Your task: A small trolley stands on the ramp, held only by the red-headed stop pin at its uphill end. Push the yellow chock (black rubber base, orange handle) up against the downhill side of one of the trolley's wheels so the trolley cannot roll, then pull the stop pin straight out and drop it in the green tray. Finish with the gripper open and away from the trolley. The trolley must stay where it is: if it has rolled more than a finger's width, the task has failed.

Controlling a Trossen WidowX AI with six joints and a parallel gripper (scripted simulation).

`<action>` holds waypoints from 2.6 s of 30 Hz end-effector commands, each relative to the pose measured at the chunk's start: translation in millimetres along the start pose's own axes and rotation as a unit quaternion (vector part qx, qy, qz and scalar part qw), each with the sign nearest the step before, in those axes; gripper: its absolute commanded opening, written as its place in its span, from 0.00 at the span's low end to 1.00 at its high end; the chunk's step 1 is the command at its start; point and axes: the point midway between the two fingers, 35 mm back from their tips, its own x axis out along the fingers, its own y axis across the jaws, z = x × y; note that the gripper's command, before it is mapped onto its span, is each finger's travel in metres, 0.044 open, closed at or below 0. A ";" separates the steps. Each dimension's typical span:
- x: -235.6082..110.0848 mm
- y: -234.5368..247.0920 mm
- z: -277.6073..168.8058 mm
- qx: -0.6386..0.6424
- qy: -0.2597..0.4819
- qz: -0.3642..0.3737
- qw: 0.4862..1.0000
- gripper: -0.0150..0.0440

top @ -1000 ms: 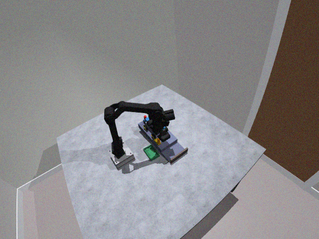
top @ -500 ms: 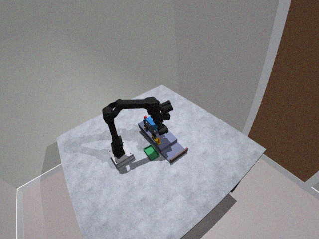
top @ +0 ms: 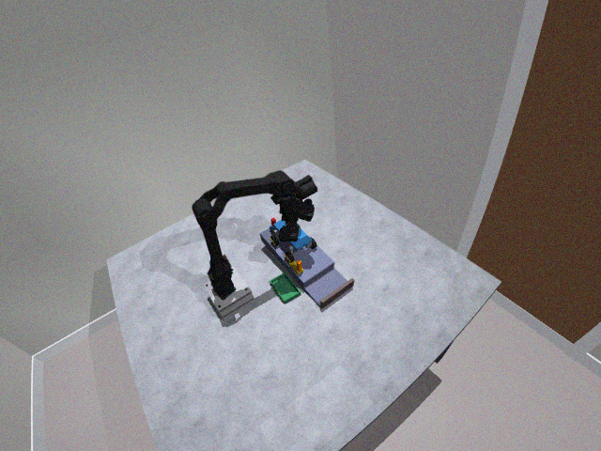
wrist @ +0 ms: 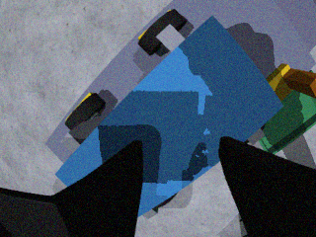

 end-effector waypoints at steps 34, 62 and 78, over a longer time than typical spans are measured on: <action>9.0 74.3 -88.6 0.403 0.088 -0.033 0.910 0.58; 44.6 74.9 -95.3 0.403 0.088 -0.033 0.910 0.58; 67.7 75.1 -100.1 0.403 0.088 -0.033 0.910 0.58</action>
